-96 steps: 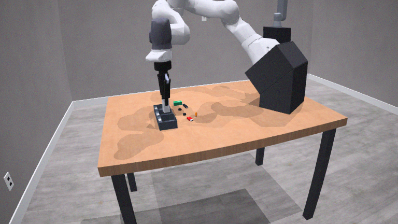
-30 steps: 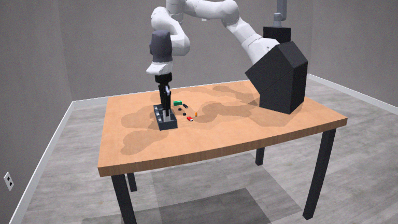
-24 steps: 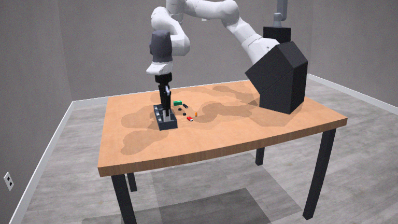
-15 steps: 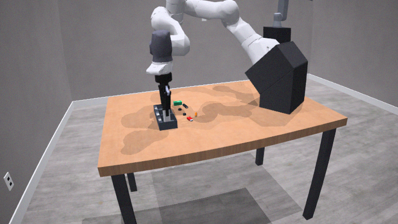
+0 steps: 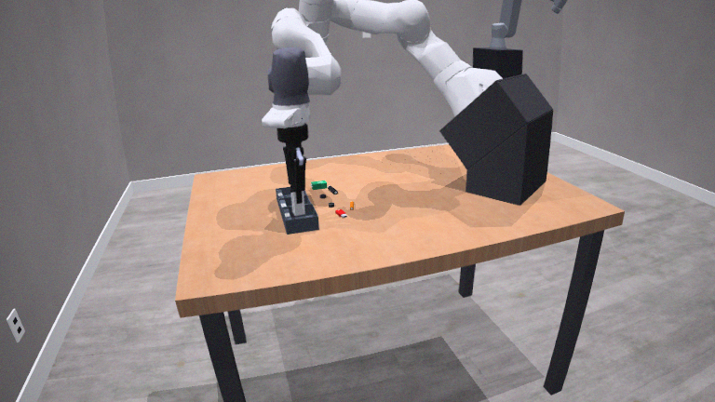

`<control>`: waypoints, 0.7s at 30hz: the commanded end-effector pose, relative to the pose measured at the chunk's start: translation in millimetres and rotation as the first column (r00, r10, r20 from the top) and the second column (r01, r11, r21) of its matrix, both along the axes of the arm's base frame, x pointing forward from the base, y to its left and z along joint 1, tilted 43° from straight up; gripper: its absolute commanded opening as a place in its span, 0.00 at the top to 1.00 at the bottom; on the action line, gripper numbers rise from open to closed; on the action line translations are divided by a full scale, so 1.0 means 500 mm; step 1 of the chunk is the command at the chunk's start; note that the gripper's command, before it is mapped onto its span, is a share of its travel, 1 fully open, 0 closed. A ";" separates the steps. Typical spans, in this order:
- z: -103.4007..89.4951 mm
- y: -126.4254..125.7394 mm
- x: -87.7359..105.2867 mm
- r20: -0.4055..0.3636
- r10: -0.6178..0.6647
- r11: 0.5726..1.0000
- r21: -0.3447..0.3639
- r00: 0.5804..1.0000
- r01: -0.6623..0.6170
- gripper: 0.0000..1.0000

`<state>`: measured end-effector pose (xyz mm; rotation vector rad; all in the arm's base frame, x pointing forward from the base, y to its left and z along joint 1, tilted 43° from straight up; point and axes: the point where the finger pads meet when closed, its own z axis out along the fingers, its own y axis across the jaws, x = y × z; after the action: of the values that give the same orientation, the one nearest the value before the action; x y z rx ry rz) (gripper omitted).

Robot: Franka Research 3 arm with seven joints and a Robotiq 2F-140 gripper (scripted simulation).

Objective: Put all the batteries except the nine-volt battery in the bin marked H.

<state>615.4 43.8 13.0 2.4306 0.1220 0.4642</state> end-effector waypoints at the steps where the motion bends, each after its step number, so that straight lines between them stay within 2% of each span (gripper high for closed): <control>1: 0.007 0.006 -0.006 -0.003 -0.003 1.000 -0.001 1.000 0.003 0.95; 10: 0.024 0.021 -0.015 -0.003 -0.003 1.000 -0.001 1.000 0.003 0.95; 15: 0.052 0.043 -0.029 -0.003 -0.003 1.000 -0.001 1.000 0.003 0.95; 21: 0.052 0.043 -0.029 -0.003 -0.003 1.000 -0.001 1.000 0.003 0.95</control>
<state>604.0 66.9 39.4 2.4331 0.1178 0.4724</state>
